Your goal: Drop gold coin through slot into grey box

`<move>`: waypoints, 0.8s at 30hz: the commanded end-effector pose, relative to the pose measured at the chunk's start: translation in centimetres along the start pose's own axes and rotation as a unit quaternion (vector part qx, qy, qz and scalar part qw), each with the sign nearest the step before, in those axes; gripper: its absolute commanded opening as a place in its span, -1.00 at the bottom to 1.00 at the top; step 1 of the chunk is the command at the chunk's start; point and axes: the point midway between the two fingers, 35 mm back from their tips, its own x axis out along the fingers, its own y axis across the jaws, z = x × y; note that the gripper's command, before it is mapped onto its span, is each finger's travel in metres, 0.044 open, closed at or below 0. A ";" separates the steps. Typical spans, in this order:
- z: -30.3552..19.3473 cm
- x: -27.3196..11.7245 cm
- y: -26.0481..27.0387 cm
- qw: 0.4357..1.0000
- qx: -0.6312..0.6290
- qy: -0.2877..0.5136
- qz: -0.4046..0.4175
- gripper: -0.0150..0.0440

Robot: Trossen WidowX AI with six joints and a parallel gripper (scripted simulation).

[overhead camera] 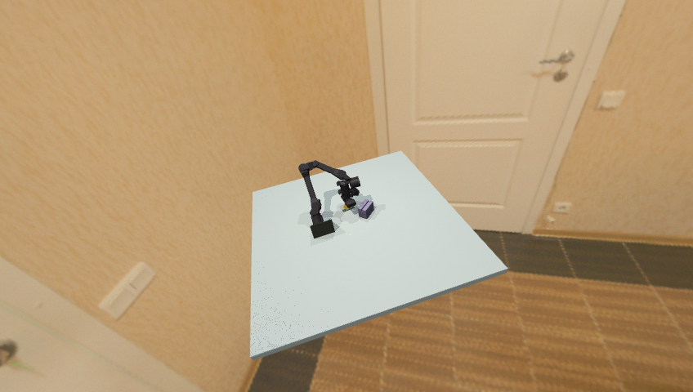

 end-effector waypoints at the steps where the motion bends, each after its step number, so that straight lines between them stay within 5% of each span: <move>1: -0.2 0.7 0.1 1.000 0.003 0.002 0.004 0.05; 7: -0.3 1.4 0.2 1.000 0.003 0.002 0.005 0.05; 13: -0.3 1.4 0.2 1.000 0.003 0.002 0.005 -0.48; 24: -0.3 1.2 0.2 1.000 0.003 0.002 0.005 -0.49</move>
